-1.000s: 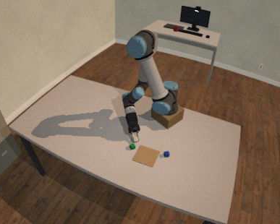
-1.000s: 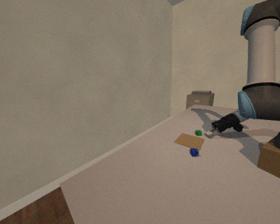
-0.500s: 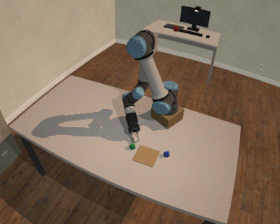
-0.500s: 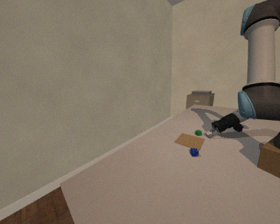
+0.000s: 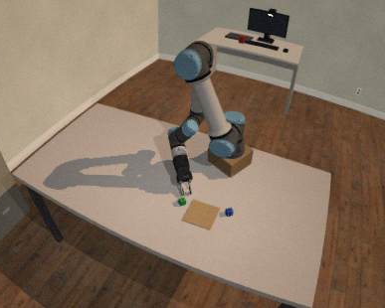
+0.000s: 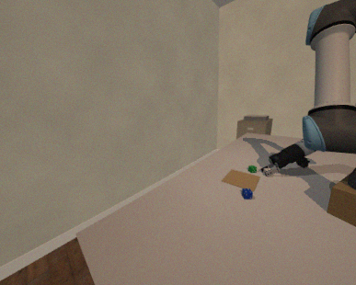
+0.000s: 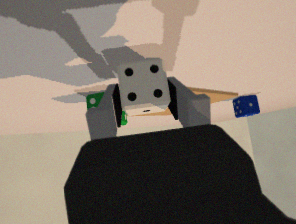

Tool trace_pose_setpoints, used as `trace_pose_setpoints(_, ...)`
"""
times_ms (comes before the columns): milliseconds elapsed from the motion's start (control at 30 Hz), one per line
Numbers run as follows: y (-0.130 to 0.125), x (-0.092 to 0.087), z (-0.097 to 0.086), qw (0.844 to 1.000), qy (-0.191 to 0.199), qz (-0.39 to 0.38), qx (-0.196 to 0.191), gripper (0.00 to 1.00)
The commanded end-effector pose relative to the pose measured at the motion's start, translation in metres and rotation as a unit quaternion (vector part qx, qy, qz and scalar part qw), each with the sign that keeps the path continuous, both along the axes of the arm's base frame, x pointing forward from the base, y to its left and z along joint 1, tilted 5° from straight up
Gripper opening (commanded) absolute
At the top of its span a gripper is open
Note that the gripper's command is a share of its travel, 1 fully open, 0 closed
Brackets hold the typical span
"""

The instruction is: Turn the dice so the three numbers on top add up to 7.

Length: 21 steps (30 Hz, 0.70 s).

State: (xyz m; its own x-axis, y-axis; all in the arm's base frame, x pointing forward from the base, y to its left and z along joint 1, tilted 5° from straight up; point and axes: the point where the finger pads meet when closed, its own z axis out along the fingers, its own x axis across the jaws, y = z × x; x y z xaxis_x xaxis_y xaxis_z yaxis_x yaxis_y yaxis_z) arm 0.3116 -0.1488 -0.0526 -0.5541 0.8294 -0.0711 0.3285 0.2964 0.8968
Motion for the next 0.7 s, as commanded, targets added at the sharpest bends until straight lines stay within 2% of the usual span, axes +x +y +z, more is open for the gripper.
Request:
trace_pose_setpoints(0, -0.0002, 0.0, 0.0001, 1.0, 0.0, 0.0, 0.0, 0.75)
trace_pose_setpoints(33, -0.0002, 0.0, 0.0001, 1.0, 0.0, 0.0, 0.0, 0.81)
trace_pose_setpoints(100, -0.0002, 0.0, 0.0001, 1.0, 0.0, 0.0, 0.0, 0.81)
trace_pose_setpoints(133, -0.0002, 0.0, 0.0001, 1.0, 0.0, 0.0, 0.0, 0.87)
trace_pose_setpoints(667, -0.0002, 0.0, 0.0001, 1.0, 0.0, 0.0, 0.0, 0.87)
